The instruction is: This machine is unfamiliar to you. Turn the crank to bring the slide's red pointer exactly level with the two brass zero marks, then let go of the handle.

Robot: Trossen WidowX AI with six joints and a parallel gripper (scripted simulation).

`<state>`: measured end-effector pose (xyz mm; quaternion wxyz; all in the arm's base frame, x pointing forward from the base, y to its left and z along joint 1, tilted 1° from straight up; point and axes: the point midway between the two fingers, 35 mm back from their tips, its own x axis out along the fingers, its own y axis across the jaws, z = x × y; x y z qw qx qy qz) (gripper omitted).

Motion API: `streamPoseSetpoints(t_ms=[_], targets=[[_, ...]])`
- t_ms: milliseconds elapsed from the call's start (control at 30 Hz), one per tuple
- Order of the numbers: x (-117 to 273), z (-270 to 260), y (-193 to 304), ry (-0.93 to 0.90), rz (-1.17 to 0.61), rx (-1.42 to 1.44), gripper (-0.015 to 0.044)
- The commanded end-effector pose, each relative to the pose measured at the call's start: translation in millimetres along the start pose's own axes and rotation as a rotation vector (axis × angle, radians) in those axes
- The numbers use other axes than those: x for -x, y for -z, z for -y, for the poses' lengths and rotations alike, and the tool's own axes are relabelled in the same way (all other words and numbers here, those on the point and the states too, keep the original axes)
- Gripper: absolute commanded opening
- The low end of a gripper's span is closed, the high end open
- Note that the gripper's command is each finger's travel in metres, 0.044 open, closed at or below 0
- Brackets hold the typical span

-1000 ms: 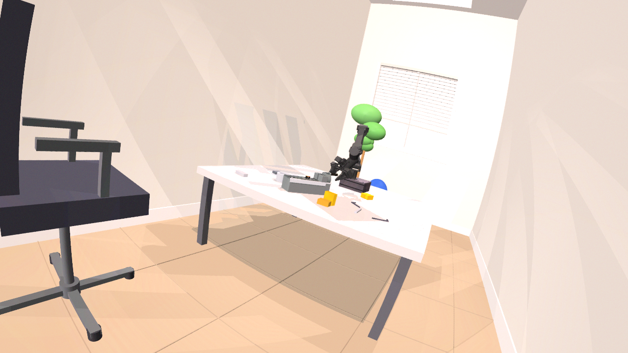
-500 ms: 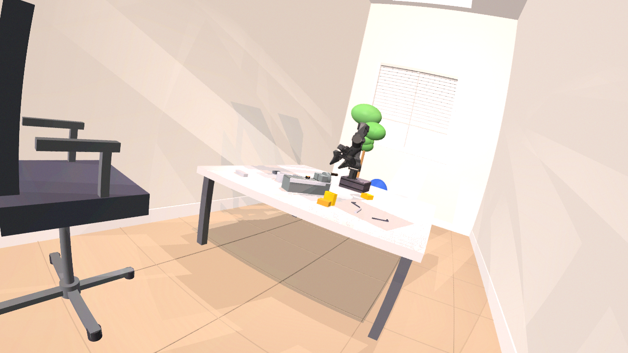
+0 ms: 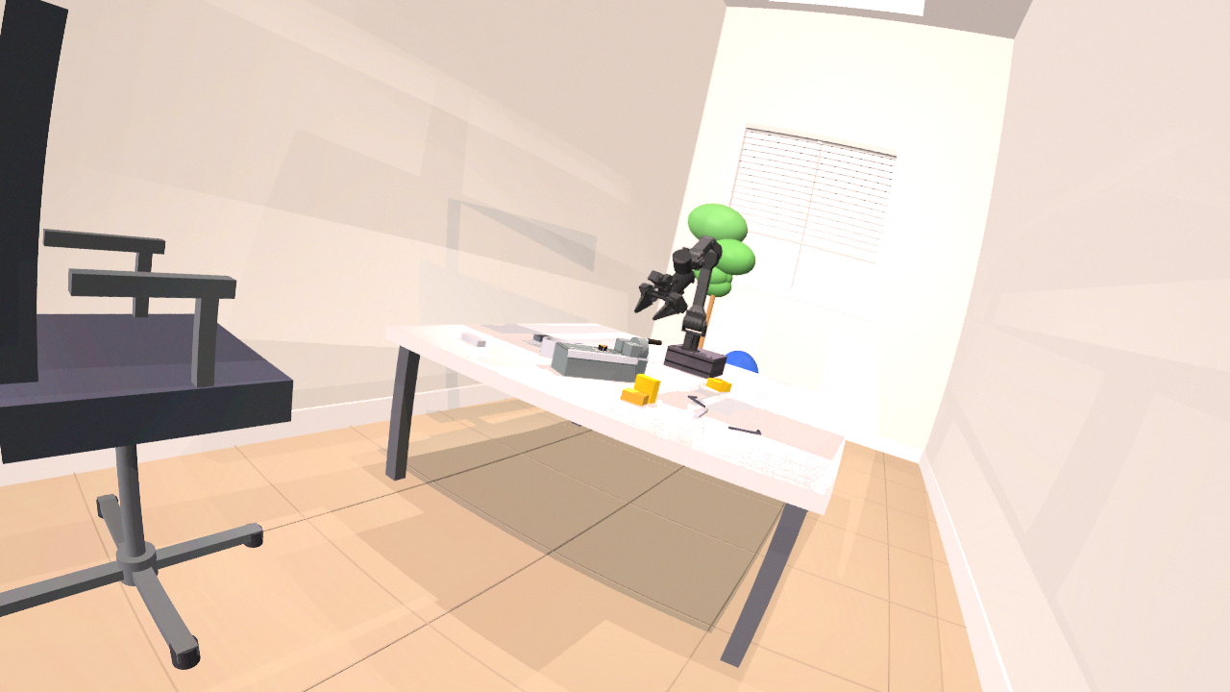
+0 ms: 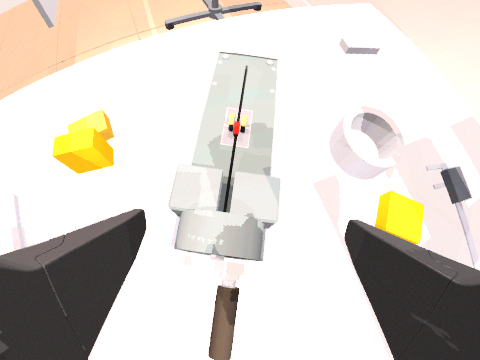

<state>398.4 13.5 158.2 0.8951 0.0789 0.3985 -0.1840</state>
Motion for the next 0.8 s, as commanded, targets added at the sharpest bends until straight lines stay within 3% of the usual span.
streamPoseSetpoints(t_ms=[0, 367, 767], targets=[[-11, 4, -20, -0.045, -0.005, 0.018, 0.044], [-46, 21, -68, -0.217, -0.011, 0.181, 0.044], [-83, 20, -38, -0.22, -0.01, 0.184, 0.044]])
